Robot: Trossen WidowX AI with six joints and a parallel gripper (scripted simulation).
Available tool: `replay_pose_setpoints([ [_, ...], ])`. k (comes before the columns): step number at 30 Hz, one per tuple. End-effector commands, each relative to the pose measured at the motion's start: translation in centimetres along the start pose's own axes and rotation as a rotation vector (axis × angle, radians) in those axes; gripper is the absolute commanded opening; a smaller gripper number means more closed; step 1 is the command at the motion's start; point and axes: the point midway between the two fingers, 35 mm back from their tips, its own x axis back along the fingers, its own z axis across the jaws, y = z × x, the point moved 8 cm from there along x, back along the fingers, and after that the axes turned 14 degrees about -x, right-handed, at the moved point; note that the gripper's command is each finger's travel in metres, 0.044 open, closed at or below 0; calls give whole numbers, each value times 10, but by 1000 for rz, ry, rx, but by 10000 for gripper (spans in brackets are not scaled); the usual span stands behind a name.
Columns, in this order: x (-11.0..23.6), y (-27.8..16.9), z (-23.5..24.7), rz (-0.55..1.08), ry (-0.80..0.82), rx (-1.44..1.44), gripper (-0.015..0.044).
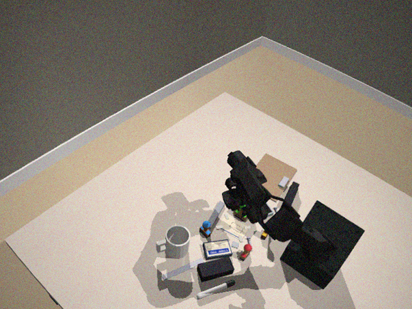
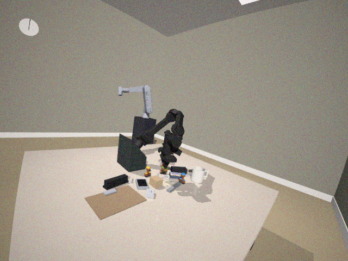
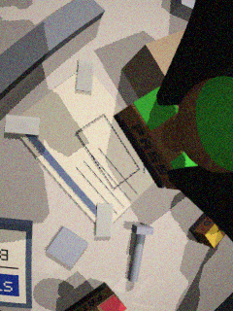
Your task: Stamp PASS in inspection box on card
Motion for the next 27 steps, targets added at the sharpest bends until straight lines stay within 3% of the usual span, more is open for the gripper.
replay_pose_setpoints([
  [1,4,2,-10,2,-8,10,0],
  [27,6,-17,-119,3,-14,21,0],
])
